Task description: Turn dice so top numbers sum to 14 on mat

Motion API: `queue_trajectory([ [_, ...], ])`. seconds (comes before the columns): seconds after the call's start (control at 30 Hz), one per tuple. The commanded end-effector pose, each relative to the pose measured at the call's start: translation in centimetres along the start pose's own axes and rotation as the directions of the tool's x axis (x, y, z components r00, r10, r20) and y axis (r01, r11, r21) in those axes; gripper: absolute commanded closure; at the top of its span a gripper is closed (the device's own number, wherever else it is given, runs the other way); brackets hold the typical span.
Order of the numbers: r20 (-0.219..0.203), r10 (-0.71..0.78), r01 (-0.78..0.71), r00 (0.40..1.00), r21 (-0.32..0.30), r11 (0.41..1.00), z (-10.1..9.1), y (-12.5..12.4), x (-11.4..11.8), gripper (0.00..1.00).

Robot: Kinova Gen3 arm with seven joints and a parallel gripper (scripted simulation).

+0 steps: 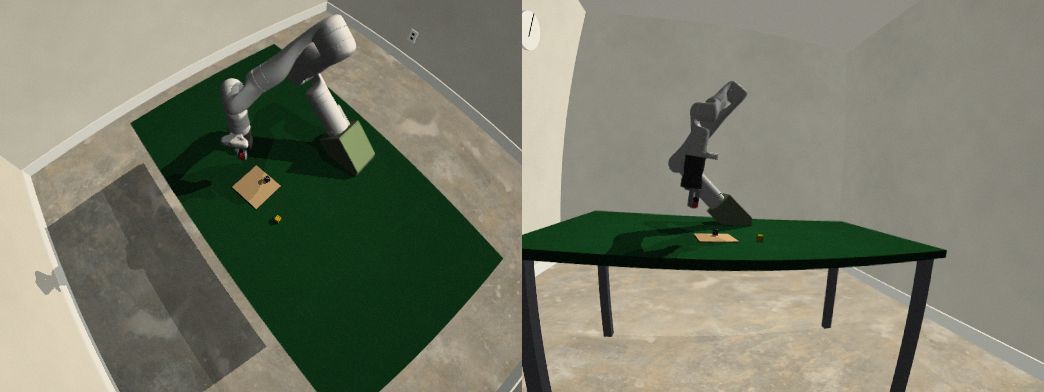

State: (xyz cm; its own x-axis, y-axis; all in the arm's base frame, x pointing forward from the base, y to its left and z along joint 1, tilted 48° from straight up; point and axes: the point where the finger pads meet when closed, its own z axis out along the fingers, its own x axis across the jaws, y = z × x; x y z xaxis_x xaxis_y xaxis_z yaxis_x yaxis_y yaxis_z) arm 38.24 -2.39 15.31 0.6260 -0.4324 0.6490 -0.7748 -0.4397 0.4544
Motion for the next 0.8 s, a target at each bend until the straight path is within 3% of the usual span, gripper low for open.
queue_trajectory([
  [0.0,0.026,-0.030,0.029,0.999,0.019,0.999,0.0,0.2,0.2,0.60],
  [0.27,0.018,-0.271,0.270,0.962,0.037,0.962,0.6,1.3,1.2,0.60],
  [0.53,0.000,-0.494,0.493,0.870,0.056,0.868,1.1,2.3,2.1,0.60],
  [0.6,0.000,-0.494,0.493,0.870,0.056,0.868,1.1,2.3,2.1,0.60],
  [0.77,-0.014,-0.599,0.598,0.801,0.066,0.799,1.5,2.9,2.5,0.60],
])
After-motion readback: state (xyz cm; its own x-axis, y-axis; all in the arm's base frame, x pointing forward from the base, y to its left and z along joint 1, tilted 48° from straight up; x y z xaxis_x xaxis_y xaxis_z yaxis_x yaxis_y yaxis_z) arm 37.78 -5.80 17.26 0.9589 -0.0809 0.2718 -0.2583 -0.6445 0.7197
